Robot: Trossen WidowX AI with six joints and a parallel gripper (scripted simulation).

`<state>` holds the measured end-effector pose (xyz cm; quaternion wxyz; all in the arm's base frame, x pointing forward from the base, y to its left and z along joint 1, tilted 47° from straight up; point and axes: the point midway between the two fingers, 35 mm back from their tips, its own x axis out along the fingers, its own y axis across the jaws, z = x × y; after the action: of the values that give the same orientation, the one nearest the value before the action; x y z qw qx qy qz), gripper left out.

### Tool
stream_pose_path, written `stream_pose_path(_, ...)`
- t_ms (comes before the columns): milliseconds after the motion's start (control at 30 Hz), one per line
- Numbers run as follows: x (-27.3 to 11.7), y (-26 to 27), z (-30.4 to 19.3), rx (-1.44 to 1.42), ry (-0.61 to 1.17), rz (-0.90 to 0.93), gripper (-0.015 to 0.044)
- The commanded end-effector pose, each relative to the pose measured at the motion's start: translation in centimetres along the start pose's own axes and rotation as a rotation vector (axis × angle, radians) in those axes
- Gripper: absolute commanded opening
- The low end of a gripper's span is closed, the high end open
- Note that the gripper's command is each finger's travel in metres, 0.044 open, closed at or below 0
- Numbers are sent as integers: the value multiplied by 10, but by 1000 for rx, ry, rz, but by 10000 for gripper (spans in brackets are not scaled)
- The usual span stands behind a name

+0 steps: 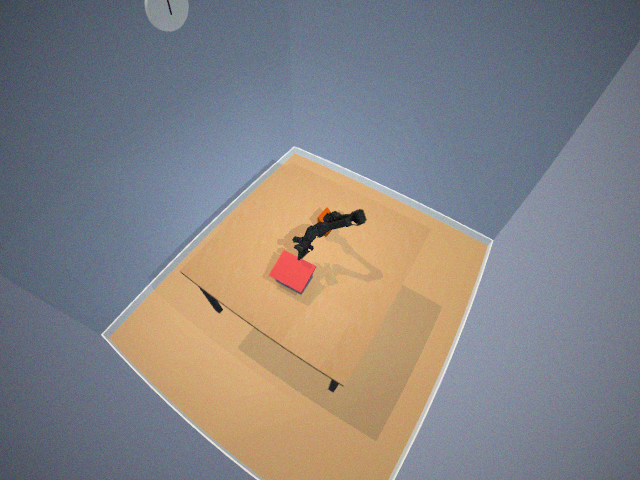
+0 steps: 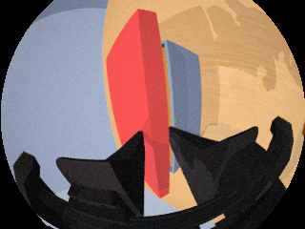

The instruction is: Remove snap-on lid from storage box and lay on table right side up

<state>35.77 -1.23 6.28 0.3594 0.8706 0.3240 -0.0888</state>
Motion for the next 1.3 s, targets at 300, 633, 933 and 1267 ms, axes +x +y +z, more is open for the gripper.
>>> stream_pose_path(300, -8, 23, -2, -14, 1, 15, 0)
stream_pose_path(633, -12, 38, -2, -14, 1, 15, 0)
stream_pose_path(933, -14, 52, -3, -15, 1, 15, 0)
stream_pose_path(1267, -12, 70, -3, -15, 1, 16, 0)
